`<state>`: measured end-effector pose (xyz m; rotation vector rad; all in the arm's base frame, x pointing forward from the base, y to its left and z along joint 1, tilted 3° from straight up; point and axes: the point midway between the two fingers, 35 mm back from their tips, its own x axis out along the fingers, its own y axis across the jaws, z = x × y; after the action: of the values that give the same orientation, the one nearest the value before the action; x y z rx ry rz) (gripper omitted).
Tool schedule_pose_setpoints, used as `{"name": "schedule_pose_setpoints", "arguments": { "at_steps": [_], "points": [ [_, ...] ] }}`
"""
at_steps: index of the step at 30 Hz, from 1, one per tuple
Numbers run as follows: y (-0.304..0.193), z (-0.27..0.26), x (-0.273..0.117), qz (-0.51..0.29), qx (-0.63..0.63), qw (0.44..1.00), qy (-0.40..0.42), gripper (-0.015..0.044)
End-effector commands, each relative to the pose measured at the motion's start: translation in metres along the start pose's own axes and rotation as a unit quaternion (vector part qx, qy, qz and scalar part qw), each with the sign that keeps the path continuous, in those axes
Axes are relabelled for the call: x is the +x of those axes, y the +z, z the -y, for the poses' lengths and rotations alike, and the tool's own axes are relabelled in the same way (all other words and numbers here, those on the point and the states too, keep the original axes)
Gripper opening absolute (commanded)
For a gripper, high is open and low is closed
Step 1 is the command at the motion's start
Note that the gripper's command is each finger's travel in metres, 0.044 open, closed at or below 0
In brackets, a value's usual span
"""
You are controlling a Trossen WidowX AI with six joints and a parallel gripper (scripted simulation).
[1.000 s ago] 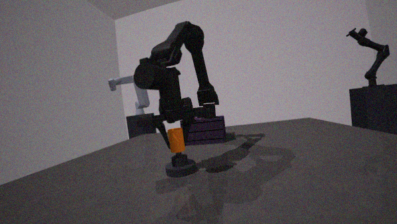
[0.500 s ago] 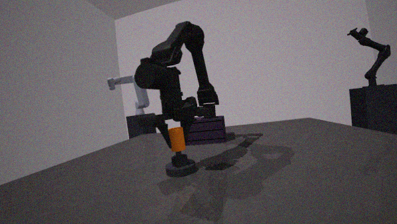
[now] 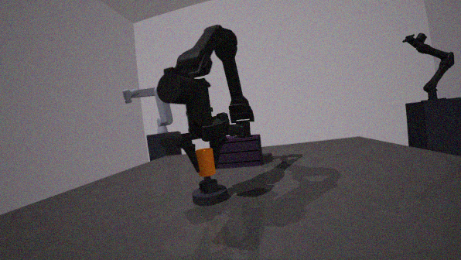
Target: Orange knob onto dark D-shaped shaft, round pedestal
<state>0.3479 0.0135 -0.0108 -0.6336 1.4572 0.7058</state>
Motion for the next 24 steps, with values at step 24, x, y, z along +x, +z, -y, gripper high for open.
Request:
{"name": "schedule_pose_setpoints", "arguments": {
  "at_steps": [24],
  "points": [
    [0.0043, 0.0055, 0.0, 0.001, -0.107, 0.994, -0.003, 0.0]
  ]
}}
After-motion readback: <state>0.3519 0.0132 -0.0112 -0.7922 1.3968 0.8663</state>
